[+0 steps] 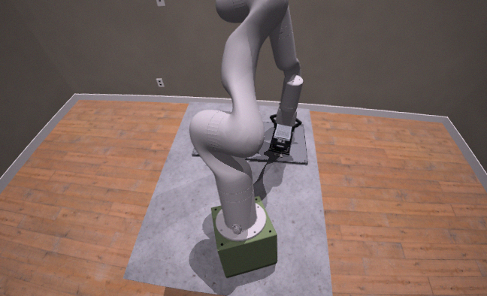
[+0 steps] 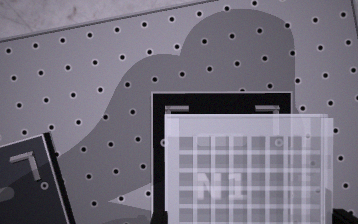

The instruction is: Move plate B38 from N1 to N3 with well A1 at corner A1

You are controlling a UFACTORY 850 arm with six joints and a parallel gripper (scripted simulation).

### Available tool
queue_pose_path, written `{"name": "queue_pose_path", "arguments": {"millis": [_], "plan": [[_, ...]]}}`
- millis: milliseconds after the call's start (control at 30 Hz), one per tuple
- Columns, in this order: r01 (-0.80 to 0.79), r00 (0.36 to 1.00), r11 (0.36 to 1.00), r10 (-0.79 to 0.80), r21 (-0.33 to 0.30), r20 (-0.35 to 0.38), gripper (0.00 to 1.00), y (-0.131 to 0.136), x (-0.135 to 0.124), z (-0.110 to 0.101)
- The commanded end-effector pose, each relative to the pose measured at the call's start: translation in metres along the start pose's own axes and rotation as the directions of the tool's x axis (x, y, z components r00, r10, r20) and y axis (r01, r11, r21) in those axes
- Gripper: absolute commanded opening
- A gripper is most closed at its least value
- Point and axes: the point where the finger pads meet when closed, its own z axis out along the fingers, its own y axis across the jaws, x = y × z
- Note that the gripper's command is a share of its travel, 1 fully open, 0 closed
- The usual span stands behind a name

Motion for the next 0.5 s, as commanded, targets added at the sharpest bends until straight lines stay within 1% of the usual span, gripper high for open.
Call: {"name": "queue_pose_path", "arguments": {"millis": [0,200,467], "plan": [[0.000,1.000,1.000,0.000,0.000,0.000,0.00,0.000,0.001,-0.008],[0.000,1.000,1.000,0.000,0.000,0.000,0.00,0.000,0.001,-0.018],[0.000,1.000,1.000,0.000,0.000,0.000,0.00,0.000,0.001,-0.019]]}}
